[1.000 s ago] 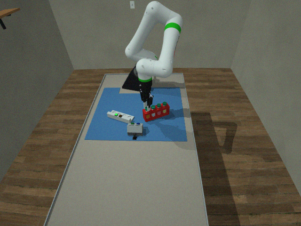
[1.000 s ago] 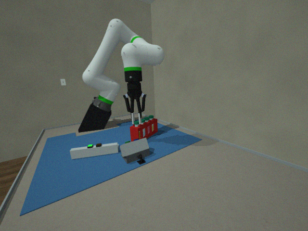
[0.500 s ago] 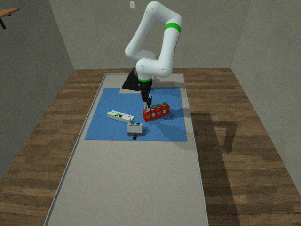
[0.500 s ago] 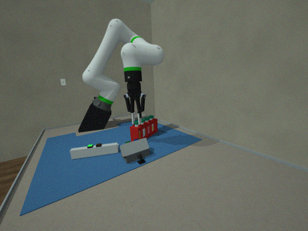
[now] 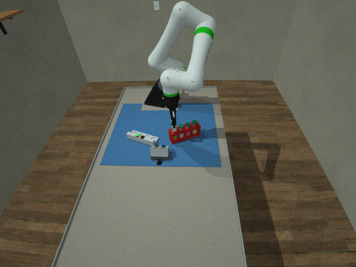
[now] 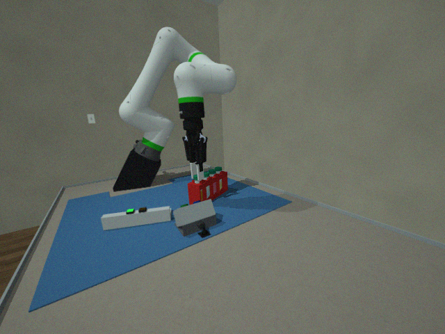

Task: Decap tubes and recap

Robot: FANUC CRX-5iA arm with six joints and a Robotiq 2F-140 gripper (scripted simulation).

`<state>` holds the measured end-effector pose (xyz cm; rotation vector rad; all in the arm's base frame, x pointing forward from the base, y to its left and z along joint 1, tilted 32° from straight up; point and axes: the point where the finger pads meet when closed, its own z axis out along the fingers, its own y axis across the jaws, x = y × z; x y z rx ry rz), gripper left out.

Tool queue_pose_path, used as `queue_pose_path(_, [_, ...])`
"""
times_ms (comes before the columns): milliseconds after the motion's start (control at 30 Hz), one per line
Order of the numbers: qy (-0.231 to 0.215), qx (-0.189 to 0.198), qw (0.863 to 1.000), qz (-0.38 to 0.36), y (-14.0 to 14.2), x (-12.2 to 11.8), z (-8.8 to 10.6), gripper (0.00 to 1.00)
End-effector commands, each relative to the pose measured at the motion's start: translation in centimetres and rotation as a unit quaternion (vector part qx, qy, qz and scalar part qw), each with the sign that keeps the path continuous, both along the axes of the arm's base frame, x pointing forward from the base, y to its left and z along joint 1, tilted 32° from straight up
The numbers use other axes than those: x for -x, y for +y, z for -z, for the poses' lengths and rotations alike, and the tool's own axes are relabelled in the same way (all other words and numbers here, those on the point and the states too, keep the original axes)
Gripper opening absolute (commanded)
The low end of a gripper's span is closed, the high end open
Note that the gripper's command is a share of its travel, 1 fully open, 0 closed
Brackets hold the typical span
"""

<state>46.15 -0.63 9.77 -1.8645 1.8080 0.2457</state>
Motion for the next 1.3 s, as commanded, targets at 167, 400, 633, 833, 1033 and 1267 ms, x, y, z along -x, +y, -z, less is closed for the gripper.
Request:
queue_pose_path(167, [0.04,-0.012,0.997,0.066,0.08,-0.03,0.04,0.0])
queue_pose_path(400, [0.04,-0.012,0.997,0.066,0.08,-0.03,0.04,0.35])
queue_pose_path(633, [0.04,-0.012,0.997,0.066,0.08,-0.03,0.04,0.35])
queue_pose_path(833, [-0.018,0.015,0.999,-0.035,0.04,-0.01,-0.04,0.35])
queue_pose_path(1033, [-0.056,0.033,0.993,-0.103,0.04,-0.01,-0.04,0.35])
queue_pose_path(1267, [-0.122,0.064,0.966,-0.219,0.04,-0.01,-0.04,0.35])
